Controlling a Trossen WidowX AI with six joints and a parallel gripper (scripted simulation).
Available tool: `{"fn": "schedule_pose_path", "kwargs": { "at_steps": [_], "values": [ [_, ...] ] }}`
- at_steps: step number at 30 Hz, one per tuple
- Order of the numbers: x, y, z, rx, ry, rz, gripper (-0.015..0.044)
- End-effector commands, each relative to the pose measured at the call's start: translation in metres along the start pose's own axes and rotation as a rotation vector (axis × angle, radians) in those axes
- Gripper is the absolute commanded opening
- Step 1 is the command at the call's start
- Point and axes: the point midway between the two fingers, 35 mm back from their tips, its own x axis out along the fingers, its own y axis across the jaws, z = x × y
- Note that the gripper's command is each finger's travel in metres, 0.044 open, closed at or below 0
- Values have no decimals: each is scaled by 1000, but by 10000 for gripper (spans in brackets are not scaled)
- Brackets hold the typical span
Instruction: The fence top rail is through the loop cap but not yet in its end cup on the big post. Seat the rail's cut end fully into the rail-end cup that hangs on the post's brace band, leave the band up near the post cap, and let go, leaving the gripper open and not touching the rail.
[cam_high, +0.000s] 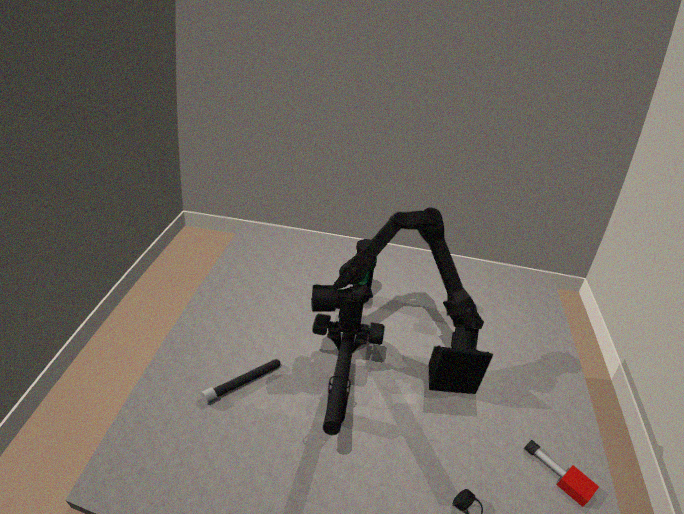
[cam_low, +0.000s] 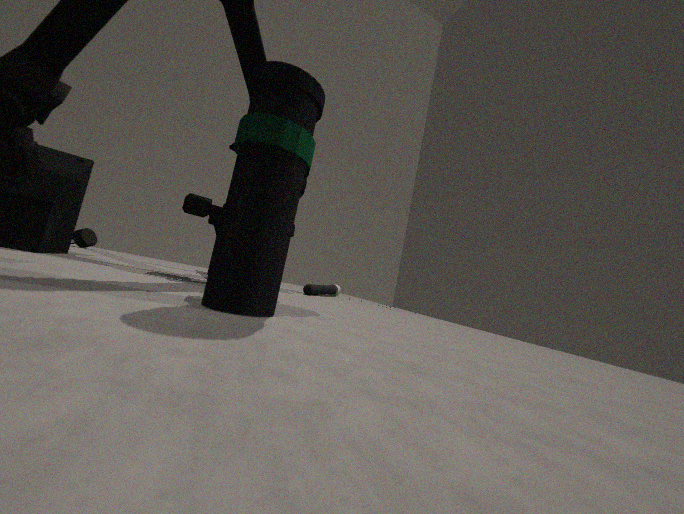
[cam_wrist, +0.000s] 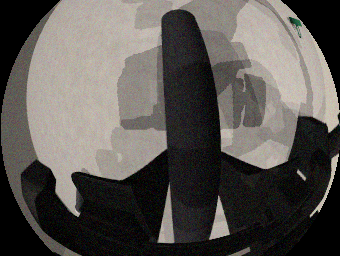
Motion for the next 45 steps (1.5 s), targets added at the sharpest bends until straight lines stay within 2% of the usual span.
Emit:
{"fn": "schedule_pose_path", "kwargs": {
  "at_steps": [1,6,13,29,45],
  "values": [
    [1,0,0,-5,-3,2,117],
    [-5,0,0,-5,-2,2,0],
    [-18,-3,6,6,-69,-20,0],
    [-77,-6,32,29,-335,-3,0],
    [-75,-8,31,31,-326,-13,0]
  ]
}}
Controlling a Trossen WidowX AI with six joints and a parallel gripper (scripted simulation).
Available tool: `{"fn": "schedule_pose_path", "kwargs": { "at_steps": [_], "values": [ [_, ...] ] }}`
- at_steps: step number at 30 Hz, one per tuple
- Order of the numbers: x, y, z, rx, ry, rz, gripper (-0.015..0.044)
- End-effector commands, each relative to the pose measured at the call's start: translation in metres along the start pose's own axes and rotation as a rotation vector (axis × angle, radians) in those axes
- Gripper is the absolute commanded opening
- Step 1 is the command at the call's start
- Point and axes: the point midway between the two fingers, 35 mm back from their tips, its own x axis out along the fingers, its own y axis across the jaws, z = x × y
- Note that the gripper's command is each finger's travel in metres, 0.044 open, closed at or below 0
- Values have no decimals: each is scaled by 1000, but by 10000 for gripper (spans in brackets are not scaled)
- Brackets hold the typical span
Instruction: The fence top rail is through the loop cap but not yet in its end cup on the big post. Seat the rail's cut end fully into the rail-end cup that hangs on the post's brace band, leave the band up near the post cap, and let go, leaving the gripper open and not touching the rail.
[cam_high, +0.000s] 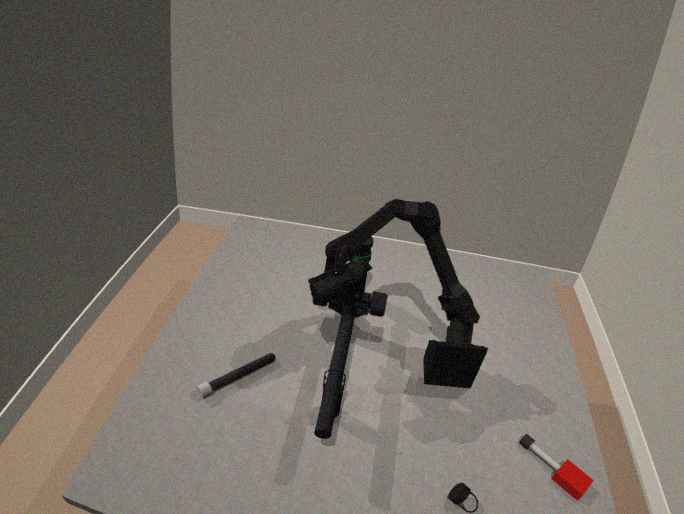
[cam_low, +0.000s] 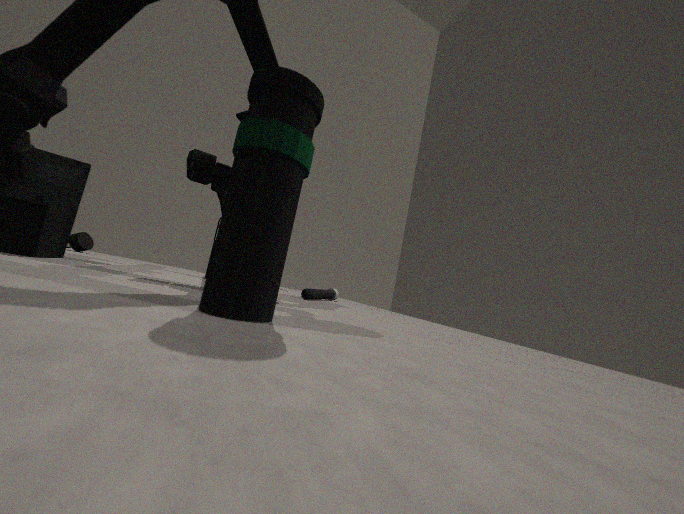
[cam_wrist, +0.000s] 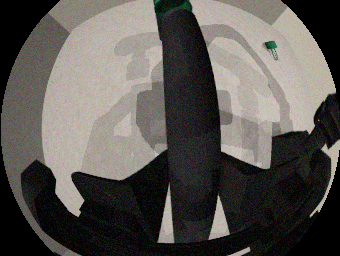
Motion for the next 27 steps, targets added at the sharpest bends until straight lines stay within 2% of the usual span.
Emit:
{"fn": "schedule_pose_path", "kwargs": {
  "at_steps": [1,27],
  "values": [
    [0,0,0,-1,1,2,0],
    [-6,5,4,-1,1,2,0]
  ]
}}
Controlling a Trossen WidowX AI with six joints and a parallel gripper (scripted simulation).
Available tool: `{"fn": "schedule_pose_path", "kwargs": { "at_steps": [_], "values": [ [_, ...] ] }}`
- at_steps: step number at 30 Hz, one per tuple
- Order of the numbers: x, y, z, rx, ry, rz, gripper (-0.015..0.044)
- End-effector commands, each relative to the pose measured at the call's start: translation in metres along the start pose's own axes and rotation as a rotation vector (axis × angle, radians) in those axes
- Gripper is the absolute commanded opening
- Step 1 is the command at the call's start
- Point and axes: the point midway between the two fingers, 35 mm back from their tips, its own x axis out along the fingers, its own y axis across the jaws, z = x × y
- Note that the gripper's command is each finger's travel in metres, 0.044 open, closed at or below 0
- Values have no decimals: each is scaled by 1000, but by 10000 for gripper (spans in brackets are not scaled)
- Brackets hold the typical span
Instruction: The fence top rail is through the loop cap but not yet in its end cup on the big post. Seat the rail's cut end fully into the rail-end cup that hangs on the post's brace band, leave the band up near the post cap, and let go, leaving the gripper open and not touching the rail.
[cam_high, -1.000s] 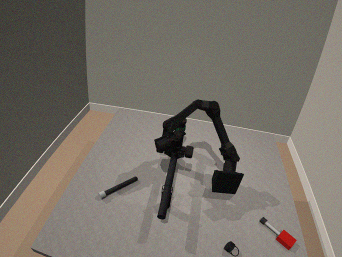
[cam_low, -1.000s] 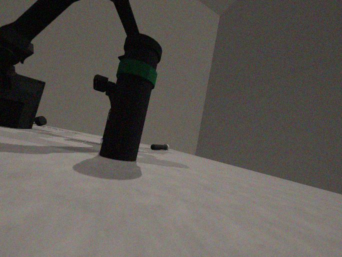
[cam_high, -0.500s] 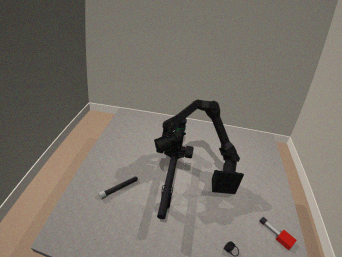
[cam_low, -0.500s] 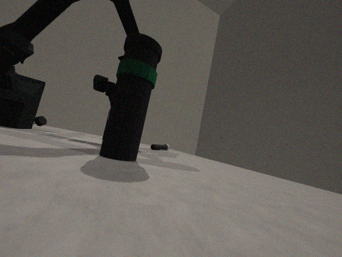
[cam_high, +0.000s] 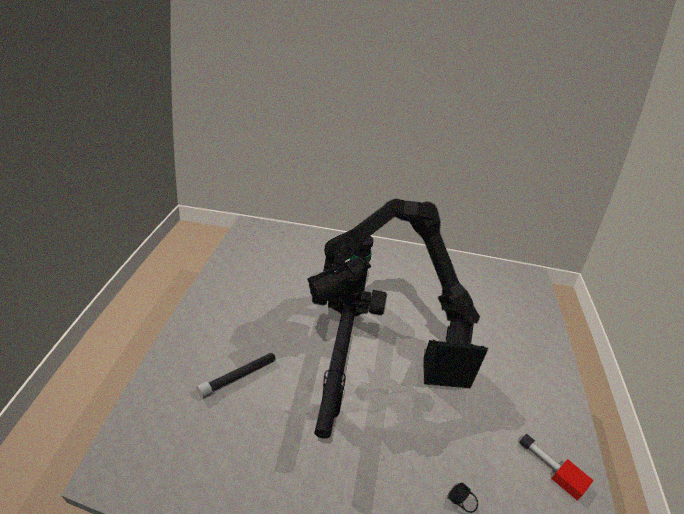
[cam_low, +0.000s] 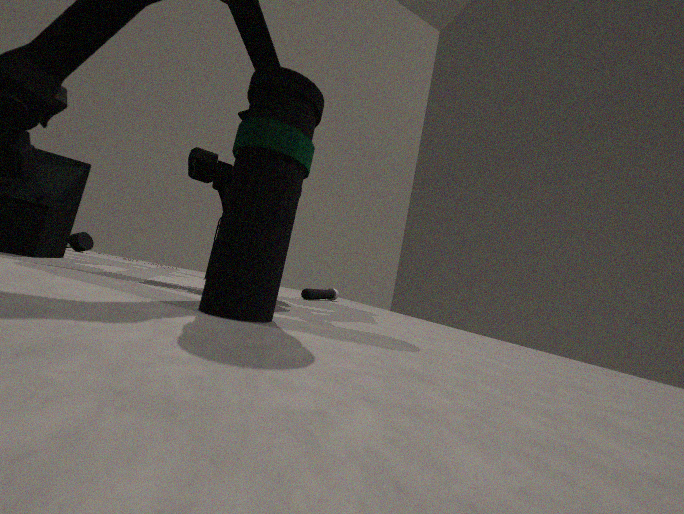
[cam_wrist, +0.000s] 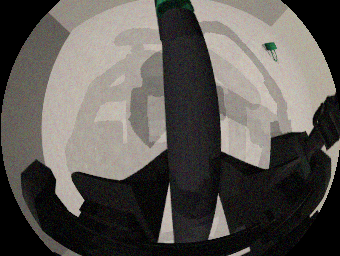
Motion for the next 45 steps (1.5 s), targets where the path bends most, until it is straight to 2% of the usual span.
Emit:
{"fn": "schedule_pose_path", "kwargs": {
  "at_steps": [1,24,45],
  "values": [
    [-4,3,1,3,1,8,0],
    [6,3,22,-3,-2,-1,0],
    [6,3,23,-3,-2,-1,0]
  ]
}}
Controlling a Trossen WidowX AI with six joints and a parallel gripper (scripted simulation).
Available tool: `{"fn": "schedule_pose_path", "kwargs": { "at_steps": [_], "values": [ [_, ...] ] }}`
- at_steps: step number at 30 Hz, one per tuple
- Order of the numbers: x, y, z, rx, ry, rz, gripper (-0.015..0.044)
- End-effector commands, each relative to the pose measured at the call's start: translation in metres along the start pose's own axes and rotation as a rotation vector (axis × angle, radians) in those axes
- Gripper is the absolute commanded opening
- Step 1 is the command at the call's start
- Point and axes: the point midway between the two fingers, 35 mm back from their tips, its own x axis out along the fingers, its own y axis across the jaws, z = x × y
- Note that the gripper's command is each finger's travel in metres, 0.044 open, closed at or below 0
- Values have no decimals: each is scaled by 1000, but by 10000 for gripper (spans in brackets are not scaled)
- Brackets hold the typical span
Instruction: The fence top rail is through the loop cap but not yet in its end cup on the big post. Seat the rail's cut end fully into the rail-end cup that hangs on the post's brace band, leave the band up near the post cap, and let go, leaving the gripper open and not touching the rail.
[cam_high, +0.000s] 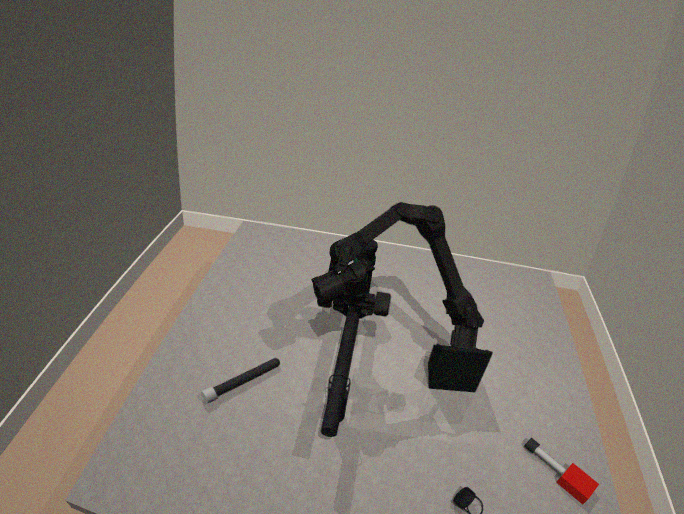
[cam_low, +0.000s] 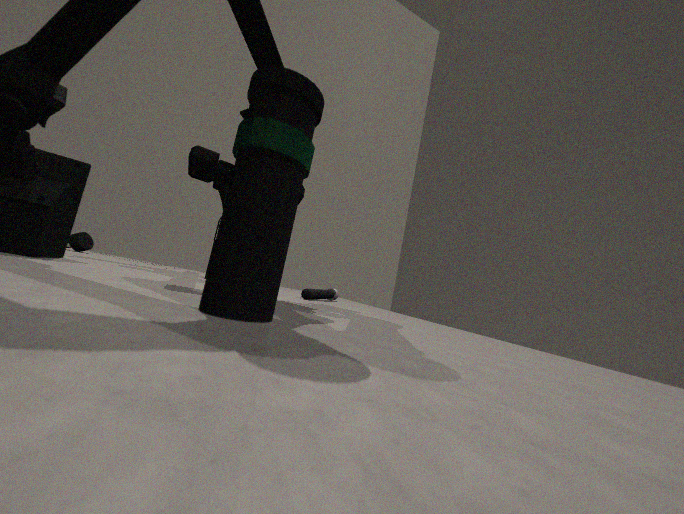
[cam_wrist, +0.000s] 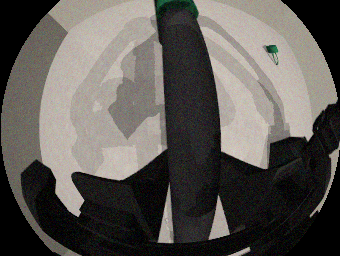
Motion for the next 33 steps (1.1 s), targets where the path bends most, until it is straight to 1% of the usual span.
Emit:
{"fn": "schedule_pose_path", "kwargs": {
  "at_steps": [1,33],
  "values": [
    [-3,1,9,2,-10,16,0],
    [-1,0,1,-1,-4,0,0]
  ]
}}
